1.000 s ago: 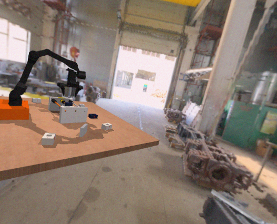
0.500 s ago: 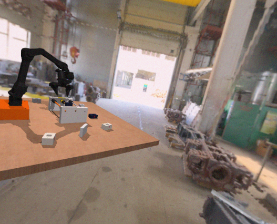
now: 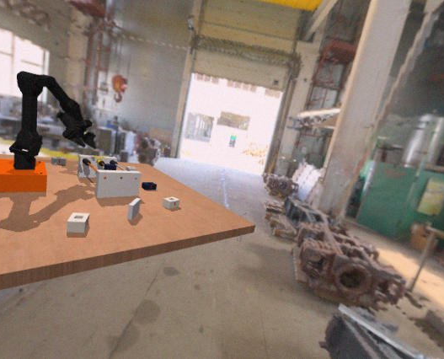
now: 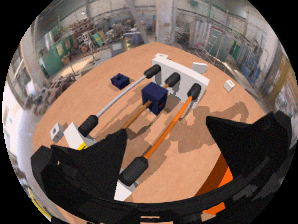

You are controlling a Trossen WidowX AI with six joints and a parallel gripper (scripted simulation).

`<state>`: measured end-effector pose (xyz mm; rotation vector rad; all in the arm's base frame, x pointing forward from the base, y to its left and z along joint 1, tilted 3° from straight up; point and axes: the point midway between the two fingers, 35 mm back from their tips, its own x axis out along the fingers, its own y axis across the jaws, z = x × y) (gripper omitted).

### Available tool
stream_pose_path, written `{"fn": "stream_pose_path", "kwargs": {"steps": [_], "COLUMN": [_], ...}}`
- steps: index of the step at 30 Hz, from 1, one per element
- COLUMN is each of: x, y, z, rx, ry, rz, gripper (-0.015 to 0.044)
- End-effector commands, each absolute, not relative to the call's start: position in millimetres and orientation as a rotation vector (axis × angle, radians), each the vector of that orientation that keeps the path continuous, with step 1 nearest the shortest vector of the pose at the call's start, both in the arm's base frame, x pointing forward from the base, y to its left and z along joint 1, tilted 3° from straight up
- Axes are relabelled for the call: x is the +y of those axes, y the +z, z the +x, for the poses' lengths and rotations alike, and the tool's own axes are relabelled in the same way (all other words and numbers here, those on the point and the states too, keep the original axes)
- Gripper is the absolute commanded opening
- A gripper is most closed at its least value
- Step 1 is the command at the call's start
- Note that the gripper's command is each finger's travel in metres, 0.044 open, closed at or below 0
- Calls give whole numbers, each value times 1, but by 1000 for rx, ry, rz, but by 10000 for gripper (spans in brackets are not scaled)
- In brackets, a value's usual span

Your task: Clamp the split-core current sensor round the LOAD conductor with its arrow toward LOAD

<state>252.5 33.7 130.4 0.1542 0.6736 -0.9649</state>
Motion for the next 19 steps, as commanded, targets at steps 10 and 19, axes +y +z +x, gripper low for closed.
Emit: {"fn": "stream_pose_path", "kwargs": {"steps": [10,19], "x": [34,29], "y": [130,128], "z": [253,258], "rx": [679,739], "ry": [-967,-1015], "rz": [156,231], "gripper": [440,440]}}
